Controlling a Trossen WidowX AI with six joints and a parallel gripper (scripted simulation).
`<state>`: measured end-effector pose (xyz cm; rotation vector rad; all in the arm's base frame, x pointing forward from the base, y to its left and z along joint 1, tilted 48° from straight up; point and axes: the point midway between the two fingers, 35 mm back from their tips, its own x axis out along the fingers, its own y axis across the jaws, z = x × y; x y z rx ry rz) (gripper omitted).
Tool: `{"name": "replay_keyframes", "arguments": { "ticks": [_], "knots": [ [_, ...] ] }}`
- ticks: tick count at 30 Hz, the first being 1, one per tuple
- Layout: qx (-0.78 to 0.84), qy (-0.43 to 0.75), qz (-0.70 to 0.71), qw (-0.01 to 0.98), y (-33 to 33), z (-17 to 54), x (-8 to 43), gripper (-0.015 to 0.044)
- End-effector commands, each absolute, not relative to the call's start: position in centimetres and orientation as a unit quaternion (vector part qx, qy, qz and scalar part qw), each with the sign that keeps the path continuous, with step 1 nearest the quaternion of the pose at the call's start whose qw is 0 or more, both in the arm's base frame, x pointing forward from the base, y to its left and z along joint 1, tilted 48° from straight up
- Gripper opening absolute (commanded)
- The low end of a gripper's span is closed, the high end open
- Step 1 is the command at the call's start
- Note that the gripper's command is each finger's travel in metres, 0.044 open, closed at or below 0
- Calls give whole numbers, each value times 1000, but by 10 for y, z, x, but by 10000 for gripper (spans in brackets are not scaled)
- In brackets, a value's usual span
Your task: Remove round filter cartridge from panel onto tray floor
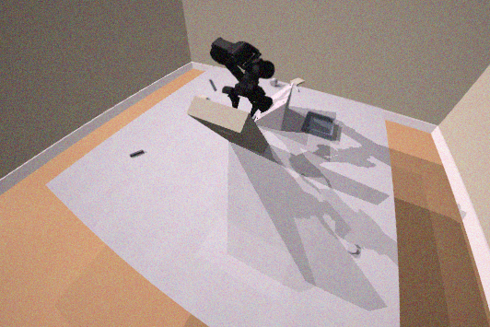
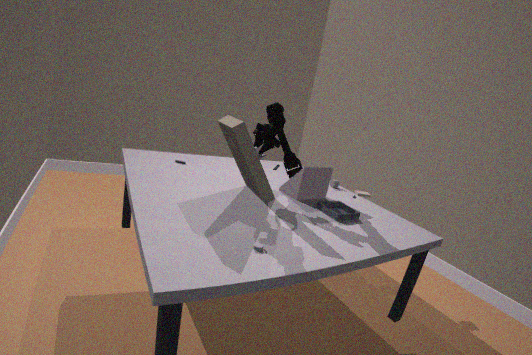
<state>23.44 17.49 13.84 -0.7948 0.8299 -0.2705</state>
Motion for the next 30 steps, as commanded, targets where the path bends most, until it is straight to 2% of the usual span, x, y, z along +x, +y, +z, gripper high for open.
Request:
{"name": "replay_keyframes", "arguments": {
  "ticks": [1,3,10,17,24,30],
  "knots": [
    [-375,391,-128,831,175,138,234,278],
    [-375,391,-128,831,175,138,234,226],
    [-375,391,-128,831,175,138,234,179],
    [-375,391,-127,831,180,143,238,0],
    [-375,391,-126,831,192,154,243,0],
    [-374,382,-95,840,212,173,222,0]
  ]
}}
